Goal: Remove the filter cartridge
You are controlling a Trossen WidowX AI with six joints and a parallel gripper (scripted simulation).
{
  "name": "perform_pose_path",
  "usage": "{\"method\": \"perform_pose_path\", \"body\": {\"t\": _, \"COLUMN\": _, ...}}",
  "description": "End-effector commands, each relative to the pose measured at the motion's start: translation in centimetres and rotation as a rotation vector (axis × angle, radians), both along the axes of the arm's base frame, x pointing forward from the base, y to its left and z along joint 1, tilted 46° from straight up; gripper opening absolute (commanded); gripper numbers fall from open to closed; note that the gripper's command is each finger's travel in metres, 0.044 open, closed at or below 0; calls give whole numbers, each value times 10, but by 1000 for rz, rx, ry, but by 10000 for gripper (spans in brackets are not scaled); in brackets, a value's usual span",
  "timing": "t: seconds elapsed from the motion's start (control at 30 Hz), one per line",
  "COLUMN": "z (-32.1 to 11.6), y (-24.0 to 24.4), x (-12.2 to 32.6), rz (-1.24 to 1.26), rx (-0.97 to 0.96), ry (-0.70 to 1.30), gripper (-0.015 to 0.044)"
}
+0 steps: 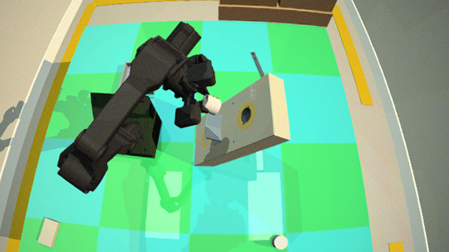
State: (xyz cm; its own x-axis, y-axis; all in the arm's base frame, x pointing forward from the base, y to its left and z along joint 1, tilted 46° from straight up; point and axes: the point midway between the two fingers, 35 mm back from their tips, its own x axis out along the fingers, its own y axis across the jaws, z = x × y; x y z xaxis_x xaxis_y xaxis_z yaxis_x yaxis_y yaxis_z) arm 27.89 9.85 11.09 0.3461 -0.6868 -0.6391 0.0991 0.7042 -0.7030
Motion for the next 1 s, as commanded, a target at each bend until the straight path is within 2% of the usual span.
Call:
{"method": "perform_pose_path", "body": {"t": 0.0, "z": -14, "y": 14, "x": 4, "rz": 1, "rx": 6, "ry": -4, "gripper": 0}}
{"method": "perform_pose_path", "body": {"t": 0.33, "z": -56, "y": 43, "x": 9, "rz": 1, "rx": 8, "ry": -7, "gripper": 0}}
{"method": "perform_pose_path", "body": {"t": 0.43, "z": -52, "y": 40, "x": 5, "rz": 19, "rx": 6, "ry": 26, "gripper": 0}}
{"method": "perform_pose_path", "body": {"t": 0.97, "z": -127, "y": 145, "x": -72, "rz": 554, "rx": 149, "ry": 575, "gripper": 0}}
